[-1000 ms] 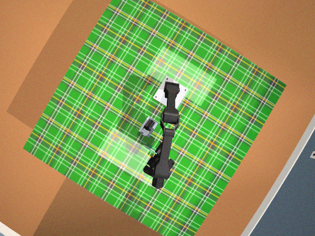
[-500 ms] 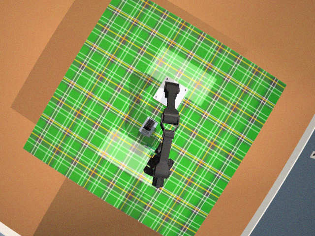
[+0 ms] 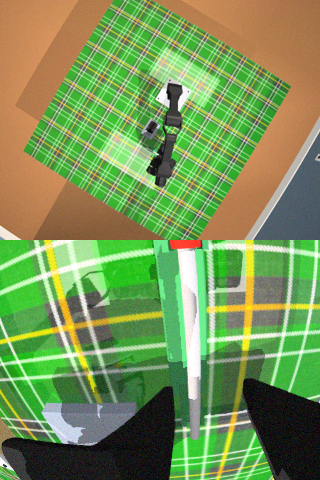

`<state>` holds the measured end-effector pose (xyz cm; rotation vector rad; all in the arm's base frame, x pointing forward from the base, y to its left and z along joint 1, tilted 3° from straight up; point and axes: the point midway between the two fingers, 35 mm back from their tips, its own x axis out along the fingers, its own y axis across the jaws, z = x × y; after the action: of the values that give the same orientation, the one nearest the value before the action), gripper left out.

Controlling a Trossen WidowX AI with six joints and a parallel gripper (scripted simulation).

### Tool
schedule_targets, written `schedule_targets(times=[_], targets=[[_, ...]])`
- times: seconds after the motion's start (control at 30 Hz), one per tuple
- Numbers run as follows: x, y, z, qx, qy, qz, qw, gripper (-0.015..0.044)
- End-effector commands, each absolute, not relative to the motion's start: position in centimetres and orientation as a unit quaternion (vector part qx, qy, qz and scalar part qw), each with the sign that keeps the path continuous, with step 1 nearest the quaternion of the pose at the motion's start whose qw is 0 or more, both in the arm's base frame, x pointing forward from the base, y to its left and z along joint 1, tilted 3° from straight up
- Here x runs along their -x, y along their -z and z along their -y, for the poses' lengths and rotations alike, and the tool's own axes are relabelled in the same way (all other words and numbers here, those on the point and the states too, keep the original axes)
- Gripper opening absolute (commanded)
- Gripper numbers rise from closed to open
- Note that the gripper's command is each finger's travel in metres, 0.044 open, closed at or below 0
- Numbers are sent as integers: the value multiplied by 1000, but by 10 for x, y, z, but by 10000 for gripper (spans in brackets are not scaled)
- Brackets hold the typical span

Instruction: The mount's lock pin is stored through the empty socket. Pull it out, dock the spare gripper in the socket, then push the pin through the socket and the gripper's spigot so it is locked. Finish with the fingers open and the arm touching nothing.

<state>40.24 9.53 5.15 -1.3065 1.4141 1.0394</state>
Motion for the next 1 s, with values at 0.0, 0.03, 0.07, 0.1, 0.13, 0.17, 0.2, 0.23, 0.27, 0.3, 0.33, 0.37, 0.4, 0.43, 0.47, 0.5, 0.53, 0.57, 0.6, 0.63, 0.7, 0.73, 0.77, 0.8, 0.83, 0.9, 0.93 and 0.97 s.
schedule_targets(times=[0.0,0.03,0.07,0.1,0.13,0.17,0.2,0.23,0.27,0.3,0.33,0.37,0.4,0.43,0.47,0.5,0.53,0.57,0.6,0.63,0.7,0.73,0.77,0.8,0.83,0.9,0.93,0.97], targets=[[-400,-41,-94,531,-424,-577,454,180],[-400,-39,-94,531,-424,-577,454,180],[-400,-38,-94,531,-424,-577,454,180],[-400,-36,-94,531,-424,-577,454,180],[-400,-34,-94,531,-424,-577,454,180],[-400,-33,-94,531,-424,-577,454,180],[-400,-31,-94,531,-424,-577,454,180],[-400,-29,-94,531,-424,-577,454,180],[-400,-28,-94,531,-424,-577,454,180],[-400,-26,-94,531,-424,-577,454,180],[-400,-24,-94,531,-424,-577,454,180],[-400,-23,-94,531,-424,-577,454,180],[-400,-21,-94,531,-424,-577,454,180],[-400,-20,-94,531,-424,-577,454,180],[-399,-18,-94,531,-424,-577,454,180],[-399,-16,-94,531,-424,-577,454,180],[-399,-15,-94,531,-424,-577,454,180],[-399,-13,-94,531,-424,-577,454,180],[-399,-11,-94,531,-424,-577,454,180],[-399,-10,-94,531,-424,-577,454,180],[-399,-7,-94,531,-424,-577,454,180],[-398,-5,-94,531,-424,-577,454,180],[-398,-3,-94,531,-424,-577,454,180],[-398,-2,-94,531,-424,-577,454,180],[-398,0,-94,531,-424,-577,454,180],[-398,3,-94,531,-424,-577,454,180],[-397,4,-94,531,-424,-577,454,180],[-397,5,-94,531,-424,-577,454,180]])
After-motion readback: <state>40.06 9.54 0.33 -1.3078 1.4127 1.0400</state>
